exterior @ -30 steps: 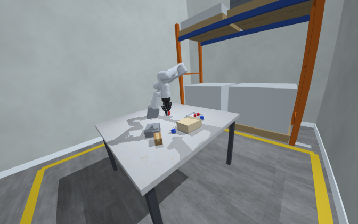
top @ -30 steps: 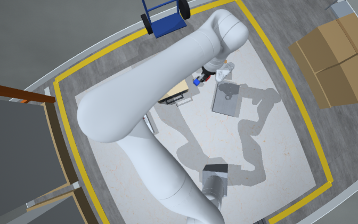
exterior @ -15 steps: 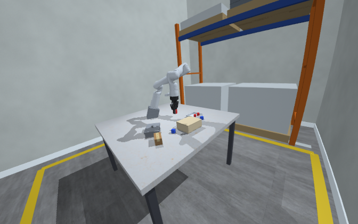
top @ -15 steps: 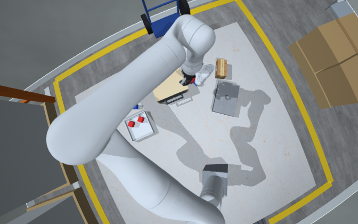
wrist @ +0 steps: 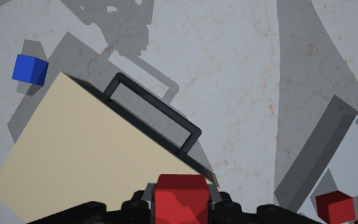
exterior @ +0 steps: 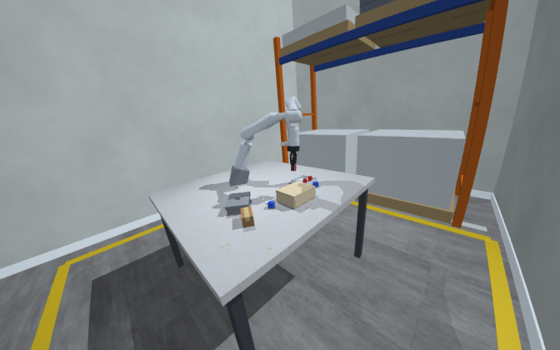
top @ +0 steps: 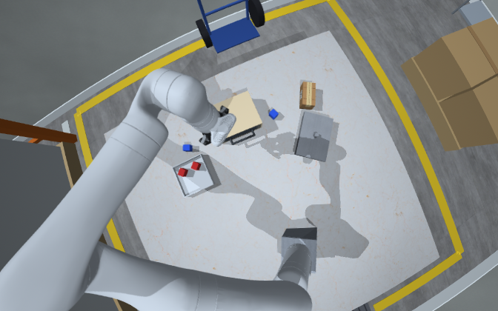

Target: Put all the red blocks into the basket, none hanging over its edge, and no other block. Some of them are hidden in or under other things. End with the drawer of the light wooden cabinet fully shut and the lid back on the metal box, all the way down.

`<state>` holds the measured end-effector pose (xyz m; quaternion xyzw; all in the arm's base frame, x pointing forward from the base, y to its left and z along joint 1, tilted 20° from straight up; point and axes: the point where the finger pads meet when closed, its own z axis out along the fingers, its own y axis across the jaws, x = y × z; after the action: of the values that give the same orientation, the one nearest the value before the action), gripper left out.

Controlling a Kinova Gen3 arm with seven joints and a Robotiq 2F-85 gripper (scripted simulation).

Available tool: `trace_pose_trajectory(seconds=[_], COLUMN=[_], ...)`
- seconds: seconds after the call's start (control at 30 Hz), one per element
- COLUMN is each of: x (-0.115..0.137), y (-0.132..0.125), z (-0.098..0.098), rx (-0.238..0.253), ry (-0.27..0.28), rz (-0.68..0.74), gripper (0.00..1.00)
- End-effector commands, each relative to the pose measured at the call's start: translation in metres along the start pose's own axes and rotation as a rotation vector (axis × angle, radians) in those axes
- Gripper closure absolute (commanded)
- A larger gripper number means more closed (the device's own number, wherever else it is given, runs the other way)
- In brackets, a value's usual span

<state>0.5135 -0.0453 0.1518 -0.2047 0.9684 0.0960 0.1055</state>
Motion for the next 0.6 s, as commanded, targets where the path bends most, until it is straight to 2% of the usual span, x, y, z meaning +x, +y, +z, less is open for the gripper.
trace_pose_trajectory(seconds=[0.0,0.23,0.3,0.33,0.4,0.57], x=[-0.025,-0.038,-0.038,-0.039,-0.039,-0.035], y=[0.065,0.157,0.157,0.176,0.197,0.235], z=[-0.006,-0.012,-0.012,-0.013,-0.015,-0.018], rx=[0.018,0.002,0.002,-0.002,-0.009,-0.025], ry=[-0.008,-0.027,-0.027,-0.029,-0.033,-0.041], rz=[-0.059,-0.139,-0.139,-0.148,-0.165,-0.197], gripper=[0.9,0.9,0.9,0.9,0.9,0.9])
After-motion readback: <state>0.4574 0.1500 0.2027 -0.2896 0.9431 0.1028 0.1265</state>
